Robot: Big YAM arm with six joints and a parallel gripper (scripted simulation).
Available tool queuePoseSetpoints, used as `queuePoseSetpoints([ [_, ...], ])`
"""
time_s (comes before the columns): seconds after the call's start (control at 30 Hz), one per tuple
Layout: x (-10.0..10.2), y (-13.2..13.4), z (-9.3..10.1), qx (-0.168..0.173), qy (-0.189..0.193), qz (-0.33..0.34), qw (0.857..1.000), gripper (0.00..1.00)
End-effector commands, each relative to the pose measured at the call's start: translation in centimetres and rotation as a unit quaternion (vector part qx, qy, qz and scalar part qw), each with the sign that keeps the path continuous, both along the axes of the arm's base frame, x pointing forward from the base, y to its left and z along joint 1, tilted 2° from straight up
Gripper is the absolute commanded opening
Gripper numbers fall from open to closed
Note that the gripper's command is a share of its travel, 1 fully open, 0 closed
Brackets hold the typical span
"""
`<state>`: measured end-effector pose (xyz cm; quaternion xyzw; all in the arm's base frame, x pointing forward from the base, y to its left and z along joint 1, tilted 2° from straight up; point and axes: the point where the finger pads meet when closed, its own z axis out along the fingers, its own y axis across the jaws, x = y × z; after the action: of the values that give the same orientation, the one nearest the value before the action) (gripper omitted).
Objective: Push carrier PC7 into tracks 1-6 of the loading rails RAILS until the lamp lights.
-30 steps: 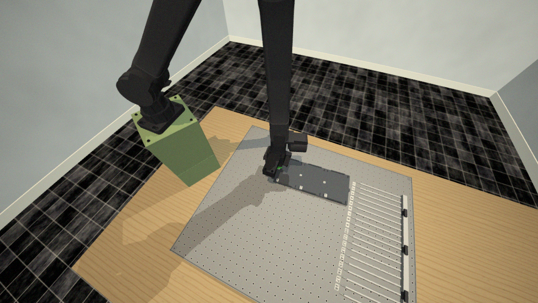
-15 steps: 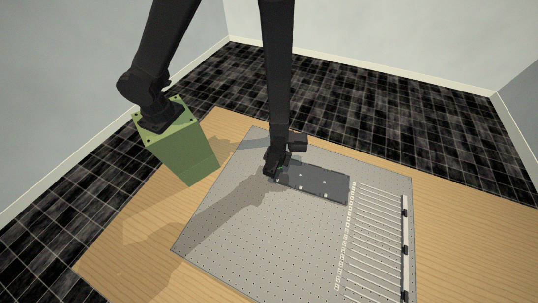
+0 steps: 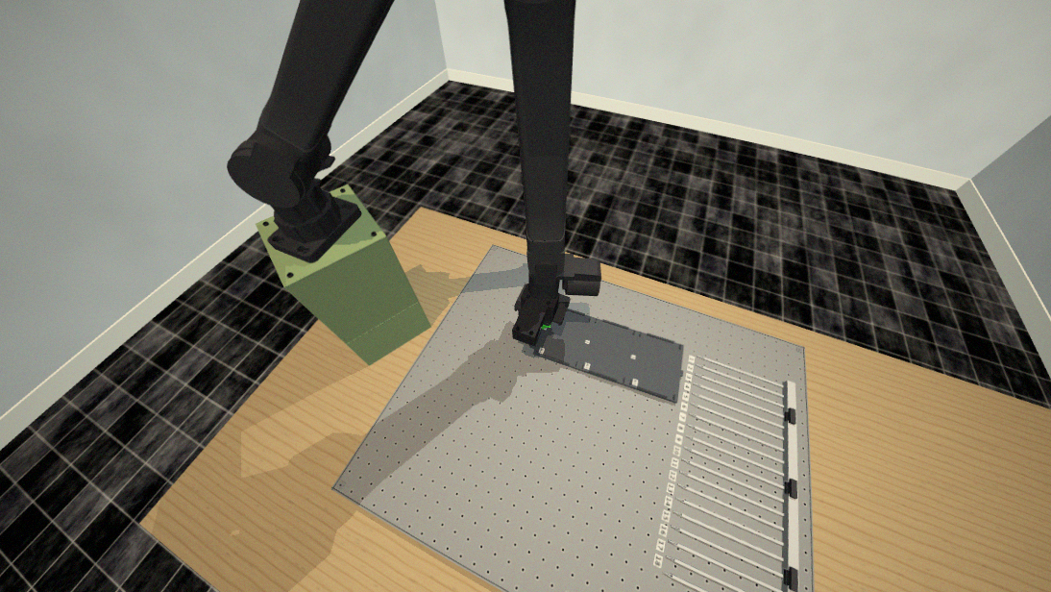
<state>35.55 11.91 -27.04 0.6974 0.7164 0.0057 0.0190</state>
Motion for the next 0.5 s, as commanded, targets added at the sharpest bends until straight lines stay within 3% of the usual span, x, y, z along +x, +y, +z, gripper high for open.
queuePoseSetpoints([
  [0.0,1.05,0.76,1.02,0.002,-0.011,-0.022,1.000,0.00],
  [0.47,0.62,0.66,0.48,0.002,-0.008,-0.021,1.000,0.00],
])
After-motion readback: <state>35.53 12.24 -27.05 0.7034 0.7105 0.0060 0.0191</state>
